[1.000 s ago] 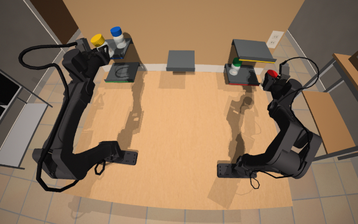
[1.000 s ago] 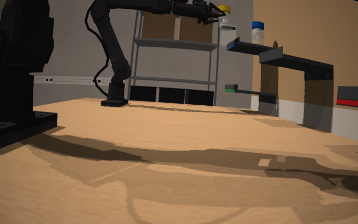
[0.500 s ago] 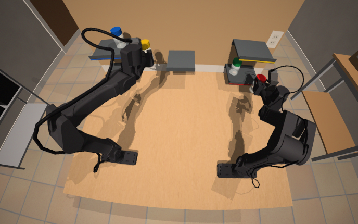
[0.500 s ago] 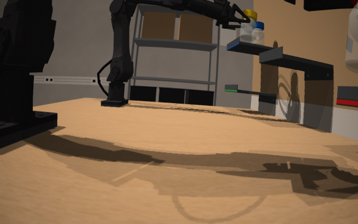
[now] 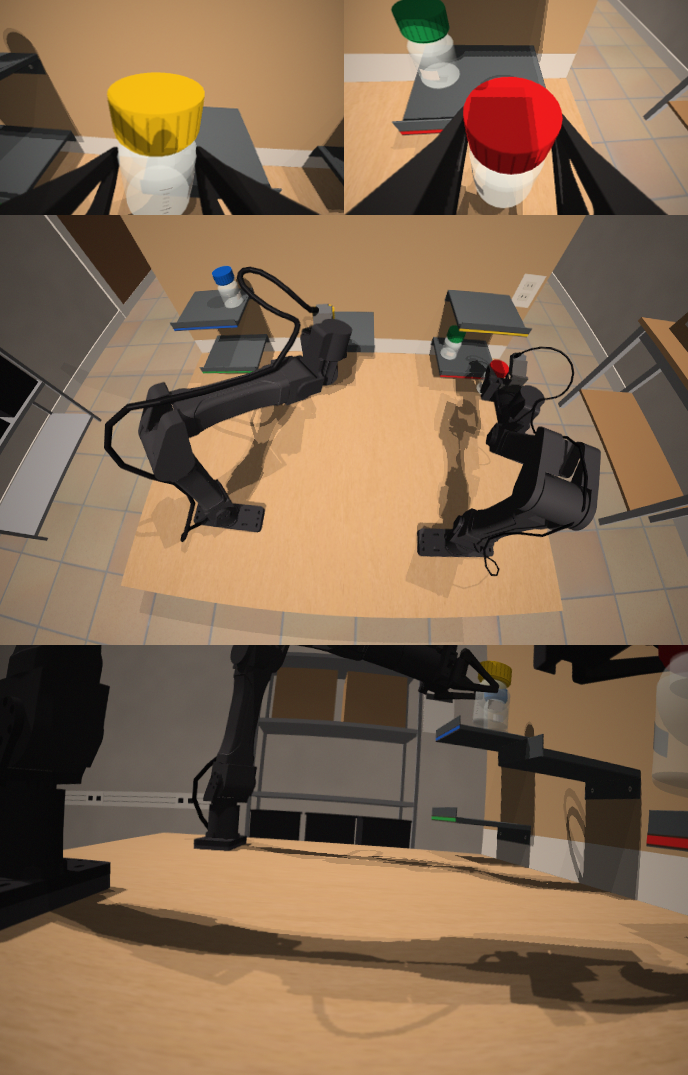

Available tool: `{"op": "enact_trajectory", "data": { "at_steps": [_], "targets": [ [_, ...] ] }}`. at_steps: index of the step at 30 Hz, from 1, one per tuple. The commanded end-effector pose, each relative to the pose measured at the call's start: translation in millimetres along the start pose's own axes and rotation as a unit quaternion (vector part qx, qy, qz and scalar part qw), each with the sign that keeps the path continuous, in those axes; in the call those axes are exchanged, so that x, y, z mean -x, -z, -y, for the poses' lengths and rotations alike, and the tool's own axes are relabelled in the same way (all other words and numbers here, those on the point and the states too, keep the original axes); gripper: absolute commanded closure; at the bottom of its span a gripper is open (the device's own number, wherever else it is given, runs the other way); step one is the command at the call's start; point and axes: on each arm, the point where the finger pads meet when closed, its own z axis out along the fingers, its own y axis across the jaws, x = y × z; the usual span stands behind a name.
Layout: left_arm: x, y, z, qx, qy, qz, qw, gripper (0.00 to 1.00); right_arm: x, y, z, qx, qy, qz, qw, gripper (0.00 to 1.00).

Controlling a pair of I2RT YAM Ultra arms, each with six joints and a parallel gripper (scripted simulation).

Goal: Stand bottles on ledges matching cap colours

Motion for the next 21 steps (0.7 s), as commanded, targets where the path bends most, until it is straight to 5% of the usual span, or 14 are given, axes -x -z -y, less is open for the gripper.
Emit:
{"op": "enact_trajectory", "data": {
  "at_steps": [1,10,21],
  "targets": [
    [26,13,13,0.022,0.039,0.039,0.998,0.51,33,-3,2,-0.012,0.011,0.050,0.999,0.50],
    [25,21,29,0.003,0.030,0.040,0.999,0.51,30,-20,3,-0.012,0.010,0.044,0.999,0.50],
    [23,25,40,-0.157,-0.007,0.063,0.986,0.51,32,-36,1,-0.008,0.010,0.046,0.999,0.50]
  ]
}}
